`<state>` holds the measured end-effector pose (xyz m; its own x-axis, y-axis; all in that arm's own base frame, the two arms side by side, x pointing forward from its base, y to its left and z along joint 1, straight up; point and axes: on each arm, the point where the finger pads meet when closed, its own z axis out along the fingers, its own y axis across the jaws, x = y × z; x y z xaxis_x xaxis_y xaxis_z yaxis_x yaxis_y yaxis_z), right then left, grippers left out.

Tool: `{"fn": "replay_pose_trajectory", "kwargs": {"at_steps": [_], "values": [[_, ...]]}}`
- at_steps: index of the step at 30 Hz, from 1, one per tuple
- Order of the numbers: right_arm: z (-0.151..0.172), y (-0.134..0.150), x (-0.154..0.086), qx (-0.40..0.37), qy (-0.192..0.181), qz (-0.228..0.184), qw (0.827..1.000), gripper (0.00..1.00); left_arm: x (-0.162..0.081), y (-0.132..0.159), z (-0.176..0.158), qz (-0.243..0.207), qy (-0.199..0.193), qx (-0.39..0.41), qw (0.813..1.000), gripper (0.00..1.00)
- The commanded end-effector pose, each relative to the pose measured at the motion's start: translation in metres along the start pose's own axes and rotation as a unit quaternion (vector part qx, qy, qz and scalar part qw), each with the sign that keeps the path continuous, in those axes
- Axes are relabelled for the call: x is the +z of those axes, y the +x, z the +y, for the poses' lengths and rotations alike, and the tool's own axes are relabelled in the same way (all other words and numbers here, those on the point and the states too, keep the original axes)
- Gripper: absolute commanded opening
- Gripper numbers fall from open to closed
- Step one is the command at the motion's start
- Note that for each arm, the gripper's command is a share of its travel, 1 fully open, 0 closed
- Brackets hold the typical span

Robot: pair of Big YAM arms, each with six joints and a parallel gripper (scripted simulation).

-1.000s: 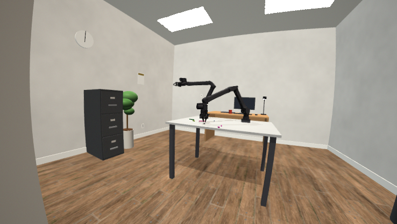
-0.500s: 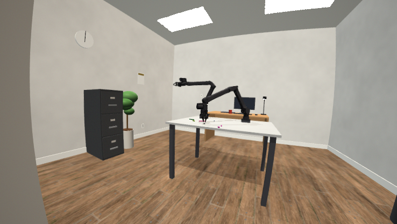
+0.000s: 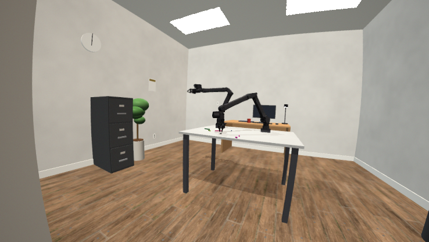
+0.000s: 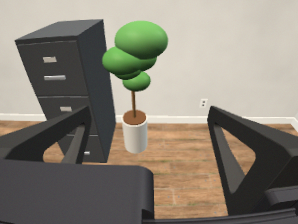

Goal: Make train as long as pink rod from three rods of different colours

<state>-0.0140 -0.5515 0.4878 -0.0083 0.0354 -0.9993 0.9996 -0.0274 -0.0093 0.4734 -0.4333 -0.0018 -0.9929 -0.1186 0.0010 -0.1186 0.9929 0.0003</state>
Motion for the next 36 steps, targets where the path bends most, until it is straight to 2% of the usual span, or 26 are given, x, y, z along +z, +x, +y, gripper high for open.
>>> {"fn": "replay_pose_trajectory", "kwargs": {"at_steps": [1,36], "values": [[-0.0037,-0.0124,-0.0072,0.005,0.002,-0.018,1.000,1.00,-0.0150,-0.0081,-0.0031,-0.012,0.013,-0.009,1.000,0.23],[-0.0037,-0.0124,-0.0072,0.005,0.002,-0.018,1.000,1.00,-0.0152,-0.0092,-0.0037,-0.013,0.014,-0.006,1.000,0.23]]}}
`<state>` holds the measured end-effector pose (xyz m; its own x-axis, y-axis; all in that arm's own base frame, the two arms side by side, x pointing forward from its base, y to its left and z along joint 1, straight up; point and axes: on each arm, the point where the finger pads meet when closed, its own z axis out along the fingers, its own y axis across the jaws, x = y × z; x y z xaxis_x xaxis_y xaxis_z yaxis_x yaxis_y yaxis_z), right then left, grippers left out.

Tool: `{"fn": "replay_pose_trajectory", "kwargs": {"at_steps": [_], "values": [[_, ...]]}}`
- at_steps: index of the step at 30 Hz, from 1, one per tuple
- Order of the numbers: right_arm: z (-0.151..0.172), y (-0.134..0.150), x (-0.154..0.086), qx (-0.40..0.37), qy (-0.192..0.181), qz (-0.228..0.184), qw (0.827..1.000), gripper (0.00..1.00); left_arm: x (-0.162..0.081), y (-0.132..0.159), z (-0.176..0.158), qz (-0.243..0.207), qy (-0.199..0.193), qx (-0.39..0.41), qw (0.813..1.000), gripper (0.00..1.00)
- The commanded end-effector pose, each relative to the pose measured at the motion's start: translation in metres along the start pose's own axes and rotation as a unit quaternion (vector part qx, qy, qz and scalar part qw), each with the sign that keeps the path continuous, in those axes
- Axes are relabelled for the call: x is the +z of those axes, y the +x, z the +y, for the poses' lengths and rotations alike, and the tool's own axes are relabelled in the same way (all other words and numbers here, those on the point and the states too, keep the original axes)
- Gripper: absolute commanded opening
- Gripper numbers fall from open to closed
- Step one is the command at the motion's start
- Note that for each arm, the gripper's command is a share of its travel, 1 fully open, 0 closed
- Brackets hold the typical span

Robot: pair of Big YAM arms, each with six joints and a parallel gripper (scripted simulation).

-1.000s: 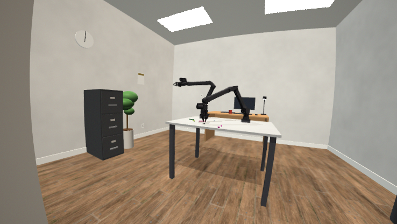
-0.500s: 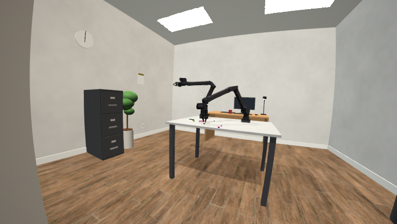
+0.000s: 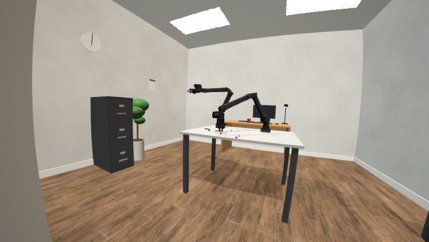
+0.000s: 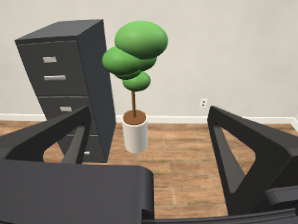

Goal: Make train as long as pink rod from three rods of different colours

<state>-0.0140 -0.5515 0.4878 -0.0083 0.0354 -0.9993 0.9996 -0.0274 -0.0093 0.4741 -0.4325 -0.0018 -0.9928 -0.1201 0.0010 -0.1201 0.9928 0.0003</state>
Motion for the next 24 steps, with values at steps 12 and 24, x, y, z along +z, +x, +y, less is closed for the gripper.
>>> {"fn": "replay_pose_trajectory", "kwargs": {"at_steps": [12,24], "values": [[-0.0037,-0.0124,-0.0072,0.005,0.002,-0.018,1.000,1.00,-0.0152,-0.0084,-0.0043,-0.013,0.014,-0.005,1.000,0.23],[-0.0037,-0.0124,-0.0072,0.005,0.002,-0.018,1.000,1.00,-0.0117,-0.0079,-0.0037,-0.011,0.012,-0.005,1.000,0.23]]}}
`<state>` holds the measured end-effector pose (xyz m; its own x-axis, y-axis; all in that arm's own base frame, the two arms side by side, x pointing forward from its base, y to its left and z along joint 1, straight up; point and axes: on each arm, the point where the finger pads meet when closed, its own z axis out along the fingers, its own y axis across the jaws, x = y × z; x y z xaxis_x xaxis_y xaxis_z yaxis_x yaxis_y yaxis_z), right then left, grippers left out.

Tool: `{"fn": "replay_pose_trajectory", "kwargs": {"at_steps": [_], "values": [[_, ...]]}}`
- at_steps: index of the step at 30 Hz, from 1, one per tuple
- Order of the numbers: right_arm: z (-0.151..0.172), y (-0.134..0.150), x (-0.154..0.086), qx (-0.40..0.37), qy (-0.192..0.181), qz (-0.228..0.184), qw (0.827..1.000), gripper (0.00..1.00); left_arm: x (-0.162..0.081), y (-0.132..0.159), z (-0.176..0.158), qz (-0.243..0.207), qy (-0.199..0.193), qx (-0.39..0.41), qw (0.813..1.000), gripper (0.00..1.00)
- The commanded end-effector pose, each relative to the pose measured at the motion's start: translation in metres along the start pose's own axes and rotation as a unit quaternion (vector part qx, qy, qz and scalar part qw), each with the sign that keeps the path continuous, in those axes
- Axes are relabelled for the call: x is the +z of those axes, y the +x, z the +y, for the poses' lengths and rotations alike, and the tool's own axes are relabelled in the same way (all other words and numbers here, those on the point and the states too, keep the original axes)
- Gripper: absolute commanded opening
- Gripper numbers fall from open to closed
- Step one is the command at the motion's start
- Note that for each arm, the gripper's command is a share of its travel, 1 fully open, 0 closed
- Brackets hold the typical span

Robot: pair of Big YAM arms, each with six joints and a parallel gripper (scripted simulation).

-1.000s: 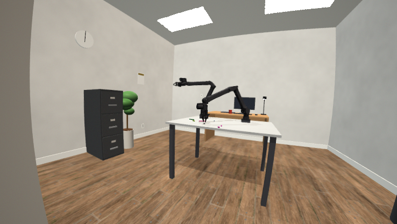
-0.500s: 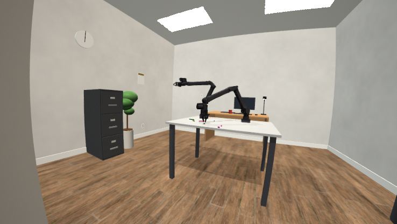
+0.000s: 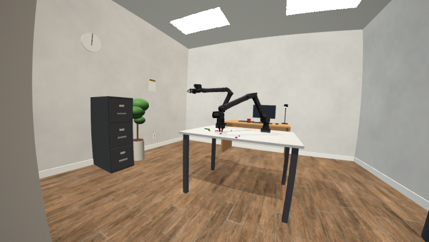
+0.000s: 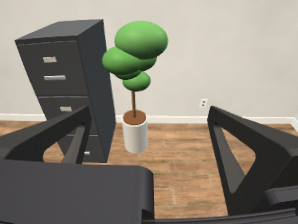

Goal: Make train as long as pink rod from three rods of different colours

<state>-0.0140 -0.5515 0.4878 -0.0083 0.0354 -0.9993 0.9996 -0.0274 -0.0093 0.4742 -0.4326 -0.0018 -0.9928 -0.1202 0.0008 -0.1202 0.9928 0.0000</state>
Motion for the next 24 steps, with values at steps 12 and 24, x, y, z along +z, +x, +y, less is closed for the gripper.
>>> {"fn": "replay_pose_trajectory", "kwargs": {"at_steps": [12,24], "values": [[-0.004,-0.012,-0.007,0.005,0.002,-0.018,1.000,1.00,0.016,-0.006,-0.001,-0.003,0.003,-0.005,1.000,0.23],[-0.004,-0.012,-0.007,0.005,0.002,-0.018,1.000,1.00,0.019,-0.005,-0.001,-0.003,0.003,-0.005,1.000,0.23]]}}
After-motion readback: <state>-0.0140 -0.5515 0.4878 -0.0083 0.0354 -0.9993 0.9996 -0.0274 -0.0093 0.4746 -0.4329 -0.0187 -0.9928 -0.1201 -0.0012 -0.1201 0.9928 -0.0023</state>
